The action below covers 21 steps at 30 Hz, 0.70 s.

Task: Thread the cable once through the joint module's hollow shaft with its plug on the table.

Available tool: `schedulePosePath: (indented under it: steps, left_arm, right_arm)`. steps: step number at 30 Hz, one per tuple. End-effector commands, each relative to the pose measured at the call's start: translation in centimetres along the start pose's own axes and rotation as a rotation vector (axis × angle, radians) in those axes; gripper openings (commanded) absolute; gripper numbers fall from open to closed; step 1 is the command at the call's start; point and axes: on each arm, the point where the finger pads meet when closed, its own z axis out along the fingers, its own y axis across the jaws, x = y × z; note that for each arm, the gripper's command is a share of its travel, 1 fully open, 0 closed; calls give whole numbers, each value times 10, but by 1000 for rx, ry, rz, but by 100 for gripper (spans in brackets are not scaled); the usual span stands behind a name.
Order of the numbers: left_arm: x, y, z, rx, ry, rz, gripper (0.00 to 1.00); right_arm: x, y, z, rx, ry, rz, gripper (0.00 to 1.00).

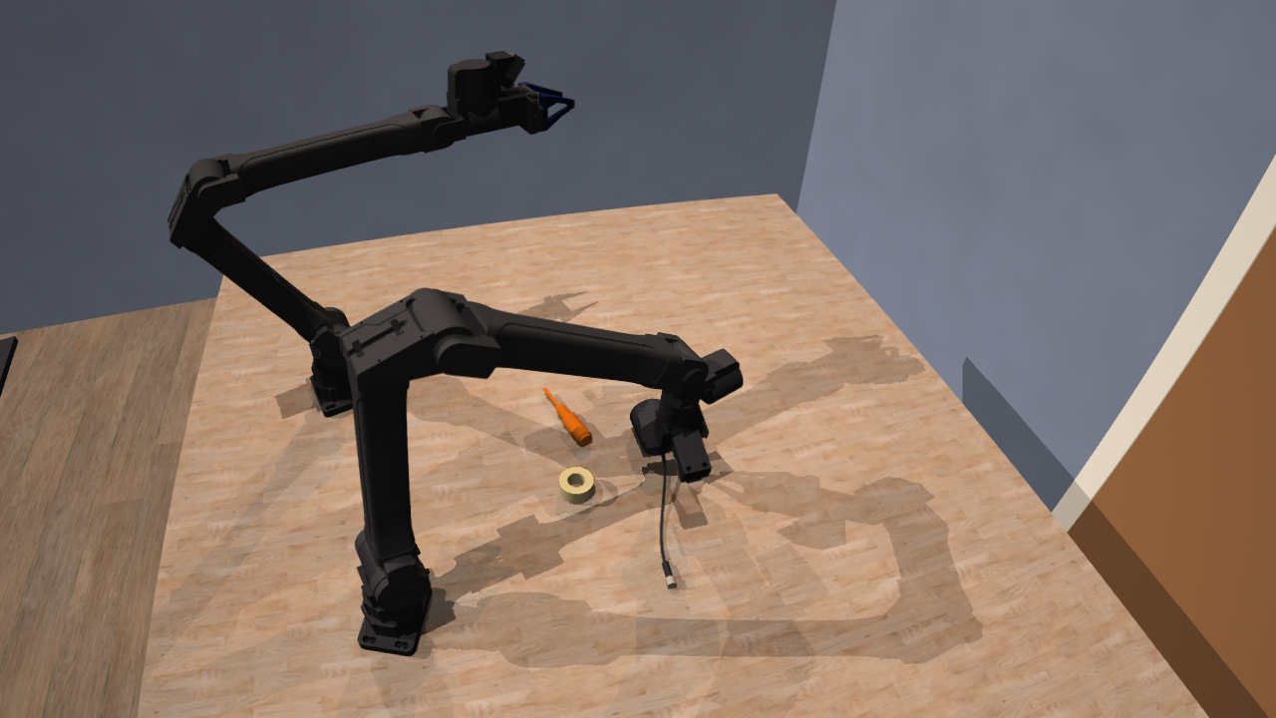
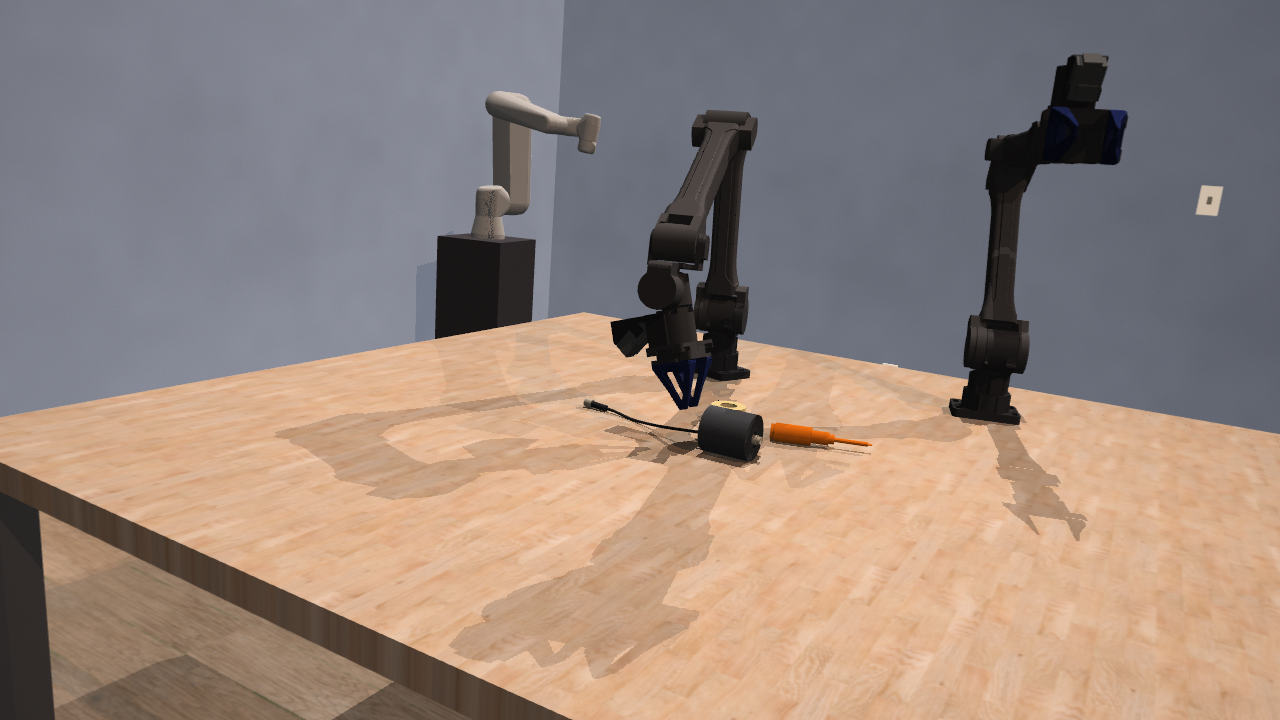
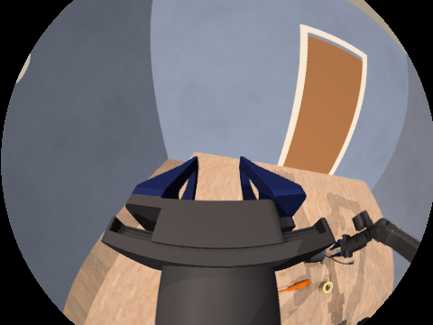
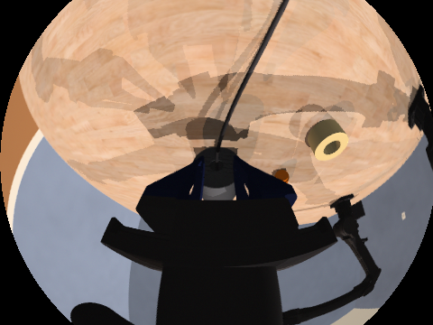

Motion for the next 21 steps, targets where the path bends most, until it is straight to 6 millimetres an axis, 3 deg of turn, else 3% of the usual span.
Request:
schedulePosePath:
  steps: [1, 2, 4, 12, 15, 21]
  left_arm:
    - [-21, 0, -2, 0, -42, 5, 46]
    - [-21, 0, -2, 0, -42, 5, 46]
    - [-21, 0, -2, 0, -42, 5, 46]
    - [-21, 0, -2, 0, -42, 5, 46]
    - [-21, 0, -2, 0, -42, 5, 46]
    - [-21, 0, -2, 0, -42, 5, 46]
  right_arm:
    - [-4, 6, -12, -33, 6, -117, 32]
    - [-4, 6, -12, -33, 6, -117, 32]
    - [-10, 3, 6, -2, -2, -154, 32]
    - [-6, 4, -15, -34, 0, -346, 32]
    - [-11, 5, -1, -20, -4, -411, 32]
    - [-11, 3, -8, -23, -6, -504, 32]
